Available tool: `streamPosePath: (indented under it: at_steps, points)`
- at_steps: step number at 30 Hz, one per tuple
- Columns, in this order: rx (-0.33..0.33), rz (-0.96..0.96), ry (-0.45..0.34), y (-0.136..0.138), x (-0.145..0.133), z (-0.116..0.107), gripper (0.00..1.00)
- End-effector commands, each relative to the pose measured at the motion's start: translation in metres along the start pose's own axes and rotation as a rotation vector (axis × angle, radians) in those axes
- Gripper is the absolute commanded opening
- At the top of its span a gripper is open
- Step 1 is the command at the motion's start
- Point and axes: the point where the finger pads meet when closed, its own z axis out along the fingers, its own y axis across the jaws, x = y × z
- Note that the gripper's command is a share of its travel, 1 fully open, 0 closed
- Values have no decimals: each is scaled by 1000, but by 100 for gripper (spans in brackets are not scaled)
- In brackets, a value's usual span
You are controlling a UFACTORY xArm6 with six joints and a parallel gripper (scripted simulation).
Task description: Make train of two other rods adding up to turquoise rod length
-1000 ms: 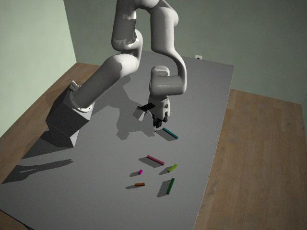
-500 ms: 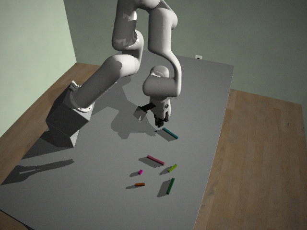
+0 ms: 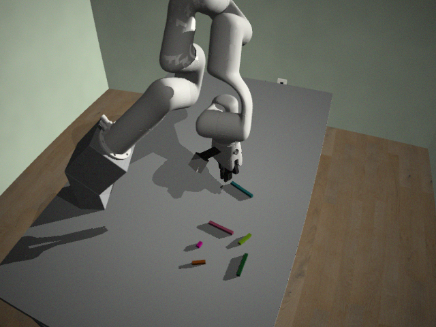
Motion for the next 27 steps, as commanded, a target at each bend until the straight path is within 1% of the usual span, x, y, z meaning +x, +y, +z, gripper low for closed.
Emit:
streamPosePath:
  at_steps: [1,4,19,21,27]
  points:
    - [2,-1,-6,0,0,5,4]
    - [2,-1,-6,0,0,6,4]
    - [1,-1,-6,0,0,32,4]
    - [1,-1,-6,0,0,32,4]
    - [1,-1,-6,0,0,41,4]
